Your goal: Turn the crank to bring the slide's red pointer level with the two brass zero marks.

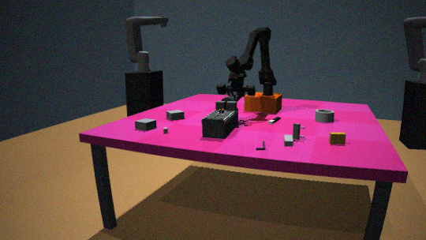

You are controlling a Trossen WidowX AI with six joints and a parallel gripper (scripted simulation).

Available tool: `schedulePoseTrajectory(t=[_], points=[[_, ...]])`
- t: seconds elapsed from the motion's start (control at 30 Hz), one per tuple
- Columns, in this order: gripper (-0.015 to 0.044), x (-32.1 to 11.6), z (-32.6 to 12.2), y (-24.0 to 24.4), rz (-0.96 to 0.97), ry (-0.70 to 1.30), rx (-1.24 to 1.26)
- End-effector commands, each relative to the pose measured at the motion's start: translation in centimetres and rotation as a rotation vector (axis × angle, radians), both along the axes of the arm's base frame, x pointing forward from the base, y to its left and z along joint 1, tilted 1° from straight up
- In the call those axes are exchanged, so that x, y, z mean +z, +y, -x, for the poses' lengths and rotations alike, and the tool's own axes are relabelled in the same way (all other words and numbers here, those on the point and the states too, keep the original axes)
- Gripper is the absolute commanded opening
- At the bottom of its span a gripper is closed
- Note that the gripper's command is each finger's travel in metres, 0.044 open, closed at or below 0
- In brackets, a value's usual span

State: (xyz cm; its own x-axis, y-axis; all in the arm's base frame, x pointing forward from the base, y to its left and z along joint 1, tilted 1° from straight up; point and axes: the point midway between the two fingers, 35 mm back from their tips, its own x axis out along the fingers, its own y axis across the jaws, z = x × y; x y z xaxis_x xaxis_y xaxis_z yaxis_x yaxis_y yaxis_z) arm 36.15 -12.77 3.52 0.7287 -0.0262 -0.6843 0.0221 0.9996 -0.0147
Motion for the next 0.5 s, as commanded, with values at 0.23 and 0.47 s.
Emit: schedulePoseTrajectory(t=[0.23,0.47], points=[[0.0,-0.59,-0.05,0.97,-0.013,0.008,0.016],[0.0,-0.83,-0.07,1.15,-0.013,0.008,0.016]])
